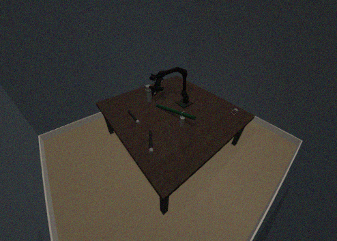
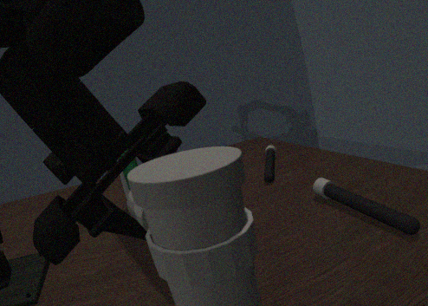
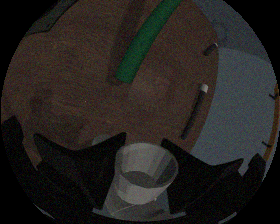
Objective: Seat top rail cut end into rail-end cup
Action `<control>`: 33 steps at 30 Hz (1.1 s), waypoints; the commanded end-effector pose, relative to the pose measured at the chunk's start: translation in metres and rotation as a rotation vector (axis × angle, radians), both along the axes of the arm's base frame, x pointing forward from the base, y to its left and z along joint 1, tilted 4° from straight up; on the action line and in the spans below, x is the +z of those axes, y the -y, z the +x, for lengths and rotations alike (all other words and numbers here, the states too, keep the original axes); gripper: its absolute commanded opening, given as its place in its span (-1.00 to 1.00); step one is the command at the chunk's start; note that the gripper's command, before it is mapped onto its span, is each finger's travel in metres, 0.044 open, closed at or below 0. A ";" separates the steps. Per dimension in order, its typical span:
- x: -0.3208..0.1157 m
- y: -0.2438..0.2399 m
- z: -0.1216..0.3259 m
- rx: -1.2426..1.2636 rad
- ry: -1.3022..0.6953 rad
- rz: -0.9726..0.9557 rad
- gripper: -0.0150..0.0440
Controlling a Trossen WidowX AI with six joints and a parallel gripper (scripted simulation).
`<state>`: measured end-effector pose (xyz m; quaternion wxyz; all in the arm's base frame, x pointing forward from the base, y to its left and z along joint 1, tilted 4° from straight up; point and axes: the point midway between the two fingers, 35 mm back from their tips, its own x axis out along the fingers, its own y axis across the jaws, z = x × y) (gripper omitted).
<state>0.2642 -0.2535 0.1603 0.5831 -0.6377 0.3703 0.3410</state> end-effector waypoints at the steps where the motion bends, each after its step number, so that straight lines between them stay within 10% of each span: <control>1: 0.000 0.001 0.003 -0.031 0.005 -0.001 -0.49; 33: 0.000 0.002 0.015 -0.164 0.018 -0.001 -0.49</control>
